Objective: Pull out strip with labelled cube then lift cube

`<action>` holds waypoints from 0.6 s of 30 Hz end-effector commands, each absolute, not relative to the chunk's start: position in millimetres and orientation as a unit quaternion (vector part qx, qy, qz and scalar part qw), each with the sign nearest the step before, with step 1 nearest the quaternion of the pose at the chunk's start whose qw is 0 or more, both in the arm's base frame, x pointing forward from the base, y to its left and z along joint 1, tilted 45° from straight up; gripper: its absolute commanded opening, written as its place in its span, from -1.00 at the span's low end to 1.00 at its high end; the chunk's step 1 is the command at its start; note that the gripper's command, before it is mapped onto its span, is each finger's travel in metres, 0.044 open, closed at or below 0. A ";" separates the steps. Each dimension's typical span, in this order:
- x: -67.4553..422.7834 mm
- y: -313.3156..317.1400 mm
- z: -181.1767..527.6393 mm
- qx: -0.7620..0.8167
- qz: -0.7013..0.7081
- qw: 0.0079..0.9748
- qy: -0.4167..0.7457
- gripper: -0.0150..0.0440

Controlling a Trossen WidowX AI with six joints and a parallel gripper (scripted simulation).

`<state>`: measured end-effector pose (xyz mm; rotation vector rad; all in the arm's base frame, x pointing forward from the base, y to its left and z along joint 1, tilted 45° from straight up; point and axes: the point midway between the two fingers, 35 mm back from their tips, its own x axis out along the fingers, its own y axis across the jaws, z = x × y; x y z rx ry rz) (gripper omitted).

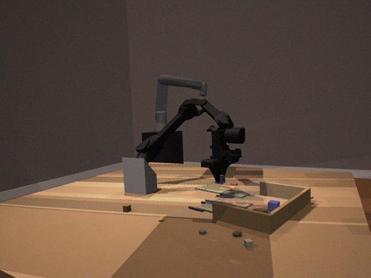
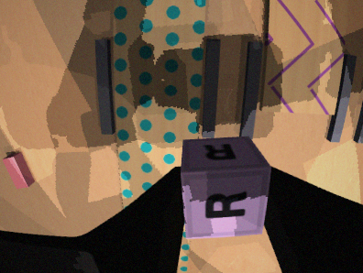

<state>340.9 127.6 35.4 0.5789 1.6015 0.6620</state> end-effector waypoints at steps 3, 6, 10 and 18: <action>320.4 118.5 32.3 0.249 0.286 0.613 0.693 -0.49; 309.9 115.3 30.5 0.249 0.286 0.613 0.693 -0.49; 295.6 111.4 27.9 0.249 0.286 0.613 0.693 -0.49; 283.6 105.5 28.2 0.249 0.286 0.613 0.694 -0.49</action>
